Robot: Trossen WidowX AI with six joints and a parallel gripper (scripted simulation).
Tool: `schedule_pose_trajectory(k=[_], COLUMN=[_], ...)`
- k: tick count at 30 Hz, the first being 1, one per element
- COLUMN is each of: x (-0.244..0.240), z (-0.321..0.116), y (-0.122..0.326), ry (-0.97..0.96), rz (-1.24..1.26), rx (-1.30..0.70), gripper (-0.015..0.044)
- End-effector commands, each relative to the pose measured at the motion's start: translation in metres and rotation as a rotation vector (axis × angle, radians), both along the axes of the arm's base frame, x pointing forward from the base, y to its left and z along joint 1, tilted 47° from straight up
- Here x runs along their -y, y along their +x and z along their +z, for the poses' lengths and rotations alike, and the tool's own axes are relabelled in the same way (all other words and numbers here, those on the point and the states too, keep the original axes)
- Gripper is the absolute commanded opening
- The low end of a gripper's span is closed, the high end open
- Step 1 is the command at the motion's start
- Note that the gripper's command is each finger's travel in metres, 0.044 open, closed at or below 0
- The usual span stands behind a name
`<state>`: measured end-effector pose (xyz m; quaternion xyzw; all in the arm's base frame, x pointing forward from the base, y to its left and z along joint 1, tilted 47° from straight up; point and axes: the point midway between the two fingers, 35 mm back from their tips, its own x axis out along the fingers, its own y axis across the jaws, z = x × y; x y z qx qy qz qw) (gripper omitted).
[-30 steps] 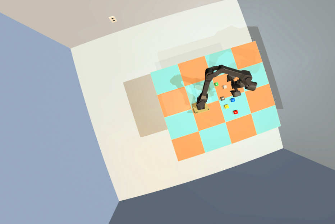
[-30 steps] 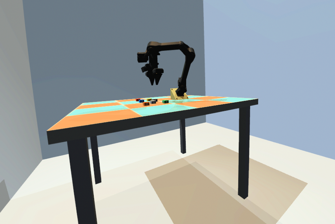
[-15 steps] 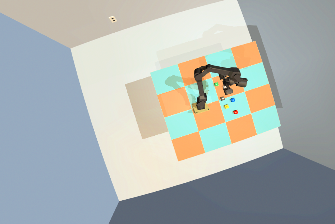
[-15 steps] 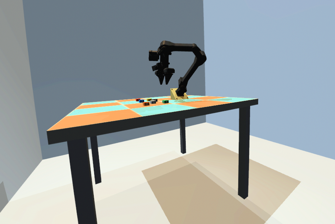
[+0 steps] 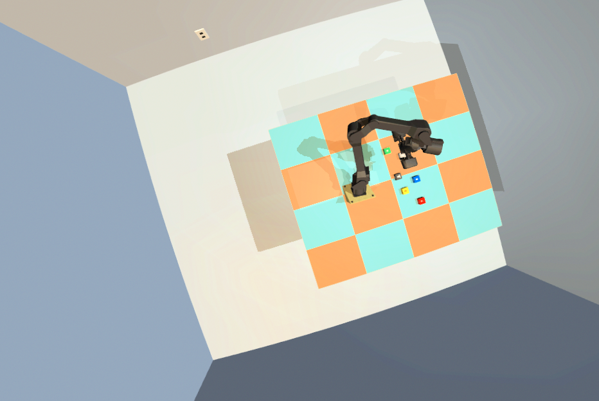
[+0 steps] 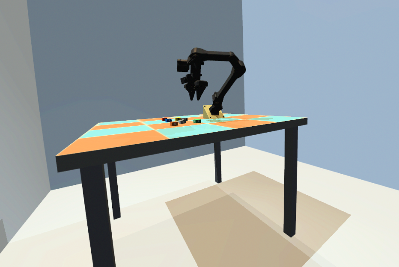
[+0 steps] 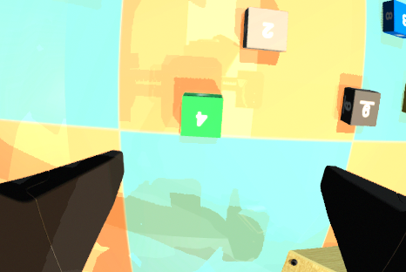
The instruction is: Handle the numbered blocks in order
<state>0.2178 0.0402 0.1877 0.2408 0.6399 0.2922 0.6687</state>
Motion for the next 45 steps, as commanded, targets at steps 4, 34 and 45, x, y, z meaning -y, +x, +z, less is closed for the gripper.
schedule_pose_trajectory(k=[4,34,45], x=[-0.010,-0.027,0.096], z=[0.016,0.016,-0.110], y=[0.067,0.126,0.120], ry=[0.014,0.027,0.018], rz=[0.006,0.015,0.054], rx=[-0.013,-0.026,-0.031], gripper=[0.0400,0.0400,0.0400])
